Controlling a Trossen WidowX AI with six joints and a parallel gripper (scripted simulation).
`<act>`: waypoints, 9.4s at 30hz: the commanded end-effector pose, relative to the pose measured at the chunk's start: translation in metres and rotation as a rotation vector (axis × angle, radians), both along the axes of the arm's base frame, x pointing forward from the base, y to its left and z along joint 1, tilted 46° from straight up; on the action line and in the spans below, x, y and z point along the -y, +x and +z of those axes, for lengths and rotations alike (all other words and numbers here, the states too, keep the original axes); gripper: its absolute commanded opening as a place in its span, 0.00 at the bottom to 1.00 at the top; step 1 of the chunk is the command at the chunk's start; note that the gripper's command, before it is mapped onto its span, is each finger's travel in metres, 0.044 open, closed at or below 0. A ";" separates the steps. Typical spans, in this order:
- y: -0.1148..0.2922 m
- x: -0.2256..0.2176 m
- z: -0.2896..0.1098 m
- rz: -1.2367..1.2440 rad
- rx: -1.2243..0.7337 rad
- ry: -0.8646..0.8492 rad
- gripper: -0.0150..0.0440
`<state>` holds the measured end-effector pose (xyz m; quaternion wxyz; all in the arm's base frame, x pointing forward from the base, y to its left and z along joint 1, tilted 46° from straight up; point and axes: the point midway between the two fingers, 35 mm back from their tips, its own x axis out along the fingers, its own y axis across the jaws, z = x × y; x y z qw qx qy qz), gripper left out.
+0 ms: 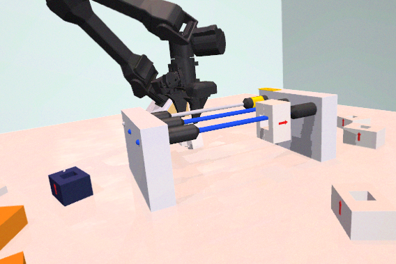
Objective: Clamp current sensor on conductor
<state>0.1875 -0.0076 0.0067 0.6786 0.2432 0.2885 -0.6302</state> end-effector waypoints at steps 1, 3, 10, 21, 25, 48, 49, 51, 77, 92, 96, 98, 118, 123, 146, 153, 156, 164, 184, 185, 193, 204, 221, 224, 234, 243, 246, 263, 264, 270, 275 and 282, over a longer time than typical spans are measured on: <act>0.000 0.000 0.000 -0.001 0.000 0.000 0.73; 0.000 0.000 0.000 -0.001 0.000 0.000 0.71; 0.000 0.000 0.000 -0.001 0.000 0.000 0.63; 0.005 -0.021 0.016 0.002 -0.001 0.007 0.25; 0.006 -0.036 0.029 0.003 -0.002 0.010 0.25; 0.011 -0.089 0.083 0.039 -0.043 -0.004 0.25; 0.011 -0.089 0.084 0.057 -0.062 -0.005 0.25; 0.013 -0.089 0.084 0.102 -0.108 -0.007 0.25; 0.032 -0.090 0.086 0.704 -0.722 -0.039 0.25; 0.043 -0.089 0.088 1.050 -1.075 -0.058 0.25; 0.046 -0.089 0.088 1.143 -1.170 -0.063 0.25; 0.047 -0.089 0.088 1.189 -1.217 -0.066 0.25; 0.062 -0.087 0.090 1.649 -1.690 -0.093 0.25; 0.065 -0.086 0.091 1.764 -1.808 -0.100 0.25; 0.076 -0.080 0.087 2.074 -2.128 -0.118 0.25; 0.077 -0.071 0.079 2.074 -2.127 -0.119 0.25; 0.078 -0.068 0.075 2.074 -2.127 -0.119 0.25; 0.078 -0.058 0.066 2.074 -2.127 -0.120 0.25; 0.078 -0.048 0.056 2.075 -2.123 -0.116 0.25; 0.078 -0.048 0.056 2.075 -2.123 -0.116 0.25; 0.078 -0.048 0.056 2.075 -2.123 -0.116 0.25; 0.078 -0.048 0.056 2.075 -2.123 -0.116 0.25; 0.078 -0.048 0.056 2.075 -2.123 -0.116 0.25; 0.078 -0.048 0.056 2.075 -2.123 -0.116 0.34; 0.078 -0.048 0.056 2.075 -2.123 -0.116 0.79; 0.078 -0.048 0.056 2.075 -2.123 -0.116 1.00; 0.078 -0.048 0.056 2.075 -2.123 -0.116 1.00; 0.080 -0.012 0.019 2.069 -2.130 -0.121 1.00; 0.080 -0.011 0.017 2.069 -2.130 -0.121 1.00; 0.081 -0.004 0.011 2.068 -2.131 -0.122 1.00; 0.081 0.002 0.005 2.067 -2.131 -0.122 1.00; 0.081 0.000 0.006 2.072 -2.123 -0.123 0.97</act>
